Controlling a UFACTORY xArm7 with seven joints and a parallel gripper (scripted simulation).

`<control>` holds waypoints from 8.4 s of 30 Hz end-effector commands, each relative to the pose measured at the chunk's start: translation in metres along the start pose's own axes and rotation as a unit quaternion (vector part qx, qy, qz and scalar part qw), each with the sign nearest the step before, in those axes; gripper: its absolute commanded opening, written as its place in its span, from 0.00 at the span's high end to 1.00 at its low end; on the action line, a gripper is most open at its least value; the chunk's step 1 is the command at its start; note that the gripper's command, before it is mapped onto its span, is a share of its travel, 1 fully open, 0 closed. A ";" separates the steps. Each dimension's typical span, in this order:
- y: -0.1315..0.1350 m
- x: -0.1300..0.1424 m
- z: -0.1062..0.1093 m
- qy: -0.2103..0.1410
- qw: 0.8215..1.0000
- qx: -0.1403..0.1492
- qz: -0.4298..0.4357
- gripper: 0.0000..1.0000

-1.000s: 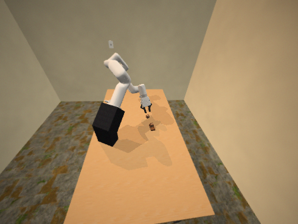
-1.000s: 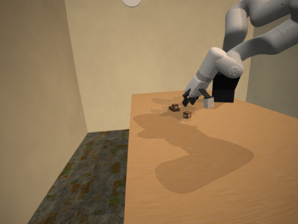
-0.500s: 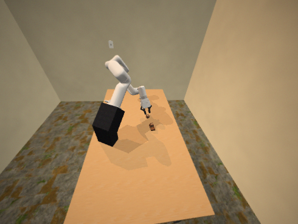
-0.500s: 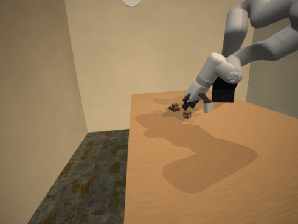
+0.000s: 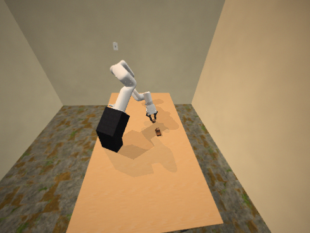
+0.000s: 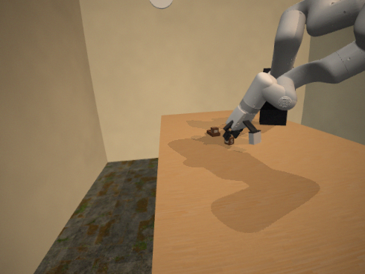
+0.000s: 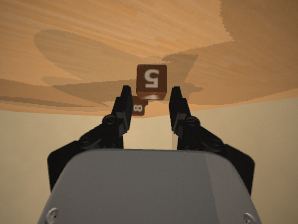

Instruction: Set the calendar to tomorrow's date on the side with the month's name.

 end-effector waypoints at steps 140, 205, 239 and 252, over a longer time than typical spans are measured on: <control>-0.003 0.053 0.042 0.084 0.996 -0.009 -0.002 0.71; -0.007 0.127 -0.004 0.465 0.885 0.002 -0.006 0.71; -0.005 0.148 -0.043 0.610 0.792 0.023 0.000 0.71; -0.005 0.152 -0.072 0.706 0.707 0.026 0.000 0.71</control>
Point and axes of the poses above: the point where the finger pads meet when closed, its own z axis back along the fingers, its own y axis across the jaws, x = y × z, the point moved 10 cm from there along z, back along the fingers, and after that the axes turned 2 degrees about z, right-handed, at the moved point
